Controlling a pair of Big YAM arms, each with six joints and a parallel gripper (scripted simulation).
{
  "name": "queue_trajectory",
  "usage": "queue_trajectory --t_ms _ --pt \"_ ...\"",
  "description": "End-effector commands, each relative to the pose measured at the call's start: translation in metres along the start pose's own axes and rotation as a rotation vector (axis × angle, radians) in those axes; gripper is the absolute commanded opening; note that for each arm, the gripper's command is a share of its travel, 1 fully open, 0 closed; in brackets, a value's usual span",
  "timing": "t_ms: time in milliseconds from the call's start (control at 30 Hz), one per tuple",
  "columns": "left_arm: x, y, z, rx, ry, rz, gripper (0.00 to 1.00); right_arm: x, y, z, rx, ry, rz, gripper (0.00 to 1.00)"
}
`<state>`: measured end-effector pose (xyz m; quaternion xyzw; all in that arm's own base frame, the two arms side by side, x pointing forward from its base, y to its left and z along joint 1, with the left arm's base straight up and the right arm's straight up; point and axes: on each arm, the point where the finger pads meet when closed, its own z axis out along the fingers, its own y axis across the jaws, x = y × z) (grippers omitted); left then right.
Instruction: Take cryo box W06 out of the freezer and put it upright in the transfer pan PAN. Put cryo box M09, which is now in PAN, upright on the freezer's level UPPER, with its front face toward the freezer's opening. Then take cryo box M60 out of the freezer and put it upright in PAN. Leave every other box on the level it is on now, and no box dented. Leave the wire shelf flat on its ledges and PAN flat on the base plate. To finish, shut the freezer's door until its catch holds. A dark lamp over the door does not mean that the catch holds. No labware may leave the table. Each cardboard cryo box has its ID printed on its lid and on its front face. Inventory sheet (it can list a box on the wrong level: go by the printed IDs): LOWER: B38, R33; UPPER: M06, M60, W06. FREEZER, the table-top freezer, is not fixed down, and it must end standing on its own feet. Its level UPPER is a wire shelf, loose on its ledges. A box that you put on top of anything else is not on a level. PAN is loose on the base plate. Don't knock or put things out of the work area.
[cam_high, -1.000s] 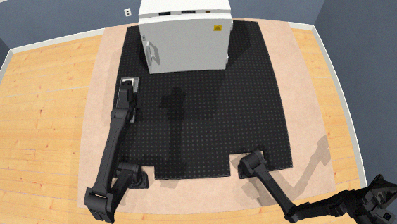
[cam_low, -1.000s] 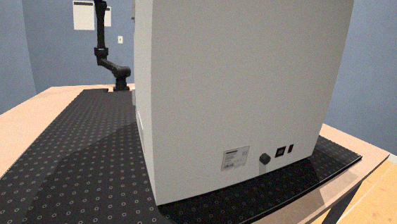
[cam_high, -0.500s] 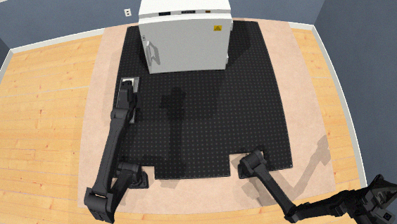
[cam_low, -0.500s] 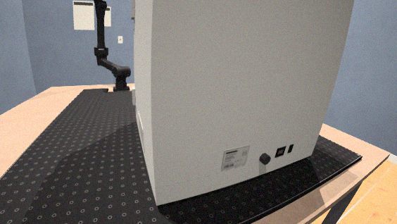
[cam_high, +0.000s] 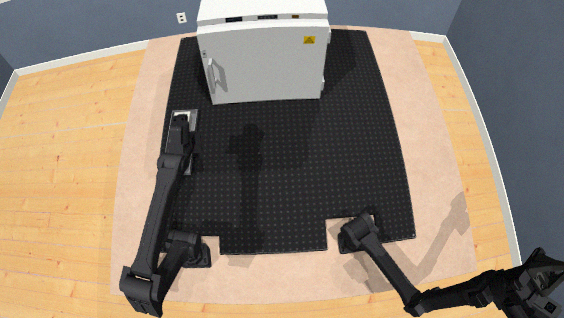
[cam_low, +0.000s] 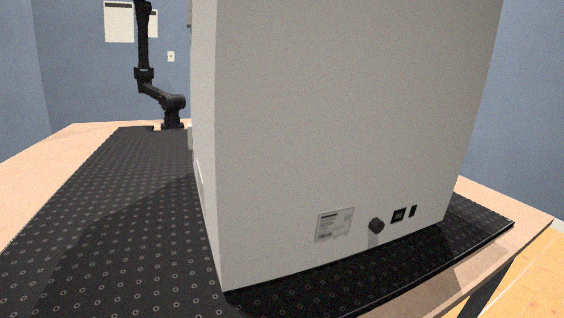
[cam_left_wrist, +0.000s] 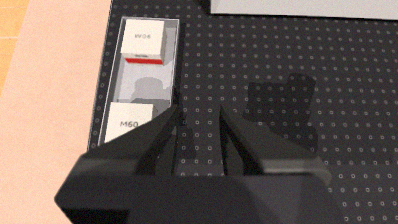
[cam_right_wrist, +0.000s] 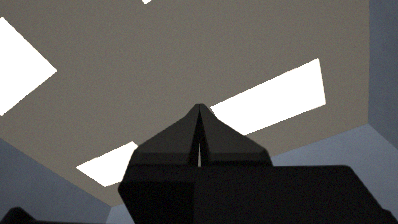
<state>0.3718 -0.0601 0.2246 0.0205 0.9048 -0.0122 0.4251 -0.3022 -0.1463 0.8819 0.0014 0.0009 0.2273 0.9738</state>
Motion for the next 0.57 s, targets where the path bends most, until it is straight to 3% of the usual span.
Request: queue_trajectory --t_ms 0,67,533 --pt "-0.008 0.000 -0.002 0.003 -0.002 0.015 0.30 0.014 0.000 0.003 -0.003 0.031 -0.011 0.00" --pt "-0.023 -0.002 -0.008 0.006 -0.040 0.001 0.30 0.014 0.000 0.003 -0.003 0.031 -0.011 0.00" --pt "-0.023 -0.002 -0.008 0.006 -0.040 0.001 0.30 0.014 0.000 0.003 -0.003 0.031 -0.011 0.00"
